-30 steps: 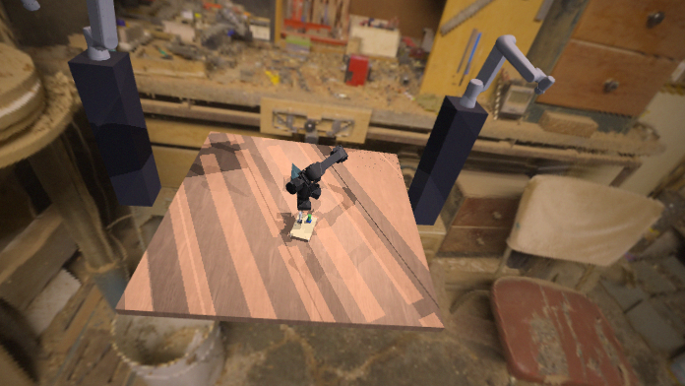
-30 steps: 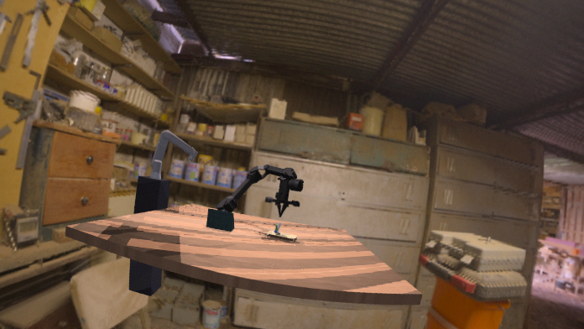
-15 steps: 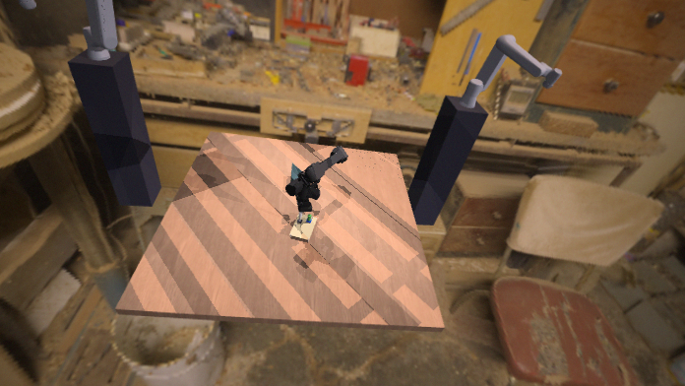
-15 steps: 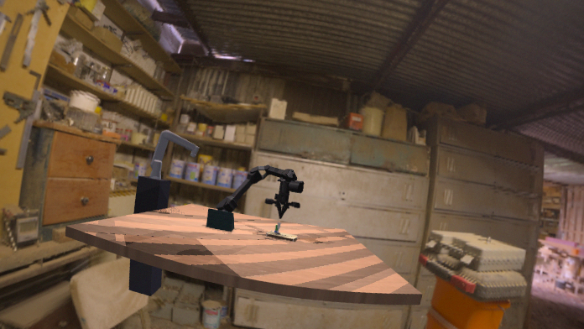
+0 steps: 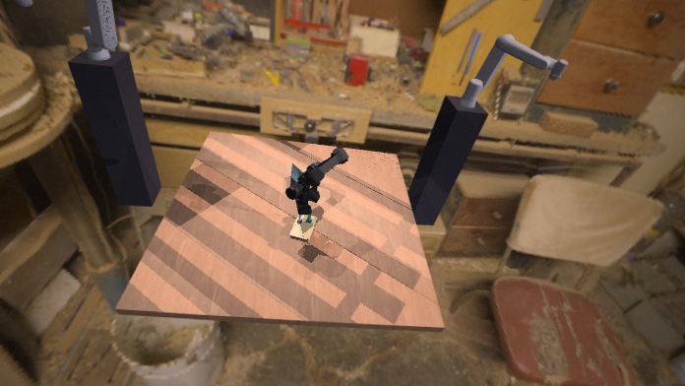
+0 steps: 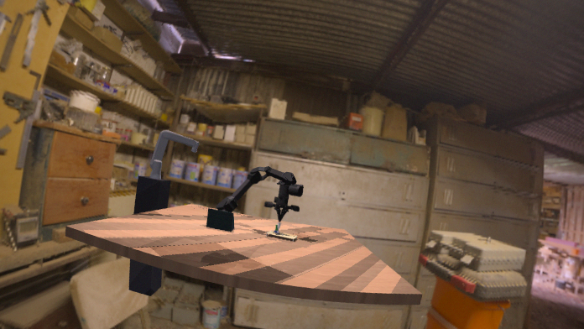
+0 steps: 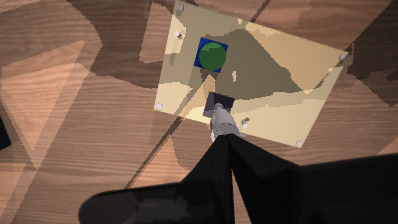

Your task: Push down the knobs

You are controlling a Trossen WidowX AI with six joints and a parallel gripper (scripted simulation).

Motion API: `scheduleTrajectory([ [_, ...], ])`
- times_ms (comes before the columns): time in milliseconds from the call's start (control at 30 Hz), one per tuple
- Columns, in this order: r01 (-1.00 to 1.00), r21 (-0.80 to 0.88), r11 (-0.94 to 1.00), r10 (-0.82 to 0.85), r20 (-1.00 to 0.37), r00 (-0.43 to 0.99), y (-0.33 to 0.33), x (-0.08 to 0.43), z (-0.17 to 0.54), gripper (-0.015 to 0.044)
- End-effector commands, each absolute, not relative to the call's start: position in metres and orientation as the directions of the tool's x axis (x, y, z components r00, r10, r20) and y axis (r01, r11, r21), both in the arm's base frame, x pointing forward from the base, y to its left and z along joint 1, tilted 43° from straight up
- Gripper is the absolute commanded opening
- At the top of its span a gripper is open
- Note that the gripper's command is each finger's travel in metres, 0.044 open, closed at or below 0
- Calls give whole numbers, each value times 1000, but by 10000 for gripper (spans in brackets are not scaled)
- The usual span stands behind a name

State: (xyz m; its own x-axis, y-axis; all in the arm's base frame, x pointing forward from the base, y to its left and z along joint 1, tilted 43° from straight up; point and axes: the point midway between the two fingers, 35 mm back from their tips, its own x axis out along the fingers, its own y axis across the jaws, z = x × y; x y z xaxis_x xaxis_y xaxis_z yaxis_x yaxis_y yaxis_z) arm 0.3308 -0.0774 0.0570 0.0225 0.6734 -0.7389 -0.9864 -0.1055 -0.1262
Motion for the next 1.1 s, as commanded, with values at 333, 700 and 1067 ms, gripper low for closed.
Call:
scheduleTrajectory([
  [333,-987,-126,-100,677,-735,25,-75,331,55,0],
  [700,-987,-127,-100,677,-735,25,-73,331,53,0],
  [1067,-987,-127,-100,677,-735,25,-73,331,53,0],
])
